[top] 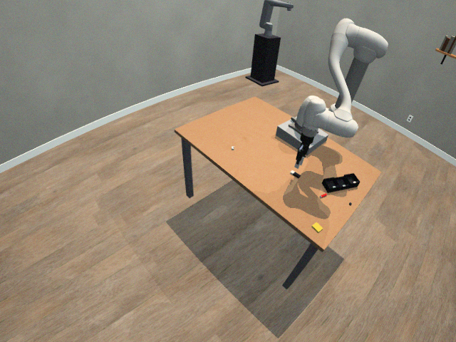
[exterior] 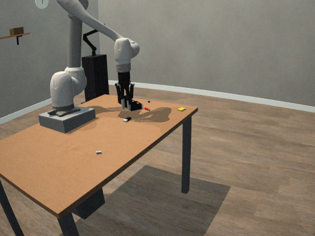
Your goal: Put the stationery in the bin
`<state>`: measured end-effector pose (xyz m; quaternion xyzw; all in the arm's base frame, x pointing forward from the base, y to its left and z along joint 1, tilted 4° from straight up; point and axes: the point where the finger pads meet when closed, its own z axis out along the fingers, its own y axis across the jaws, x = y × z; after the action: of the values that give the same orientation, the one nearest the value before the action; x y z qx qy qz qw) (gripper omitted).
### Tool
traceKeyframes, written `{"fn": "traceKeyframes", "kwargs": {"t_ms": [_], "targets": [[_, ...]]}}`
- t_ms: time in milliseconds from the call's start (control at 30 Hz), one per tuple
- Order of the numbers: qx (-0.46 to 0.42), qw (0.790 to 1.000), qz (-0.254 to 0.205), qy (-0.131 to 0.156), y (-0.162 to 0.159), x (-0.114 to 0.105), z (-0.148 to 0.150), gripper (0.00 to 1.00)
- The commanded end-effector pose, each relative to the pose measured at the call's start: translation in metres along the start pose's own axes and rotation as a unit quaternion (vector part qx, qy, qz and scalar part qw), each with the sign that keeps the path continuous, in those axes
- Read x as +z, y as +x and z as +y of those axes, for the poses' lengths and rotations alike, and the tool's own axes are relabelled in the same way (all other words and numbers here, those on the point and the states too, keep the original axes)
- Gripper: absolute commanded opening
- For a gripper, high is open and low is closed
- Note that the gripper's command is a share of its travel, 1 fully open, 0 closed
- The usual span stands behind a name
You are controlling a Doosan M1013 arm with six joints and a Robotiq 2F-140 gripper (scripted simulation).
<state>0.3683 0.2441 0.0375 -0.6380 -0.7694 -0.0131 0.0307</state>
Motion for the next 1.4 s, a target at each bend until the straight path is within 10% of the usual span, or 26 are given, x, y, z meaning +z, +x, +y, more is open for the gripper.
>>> {"fn": "traceKeyframes", "kwargs": {"t_ms": [0, 433, 1367], "targets": [[0.001, 1.000, 0.001, 0.002, 0.001, 0.009, -0.001, 0.31], [0.001, 1.000, 0.001, 0.002, 0.000, 0.061, -0.004, 0.31], [0.001, 1.000, 0.001, 0.002, 0.000, 0.062, -0.005, 0.31]]}}
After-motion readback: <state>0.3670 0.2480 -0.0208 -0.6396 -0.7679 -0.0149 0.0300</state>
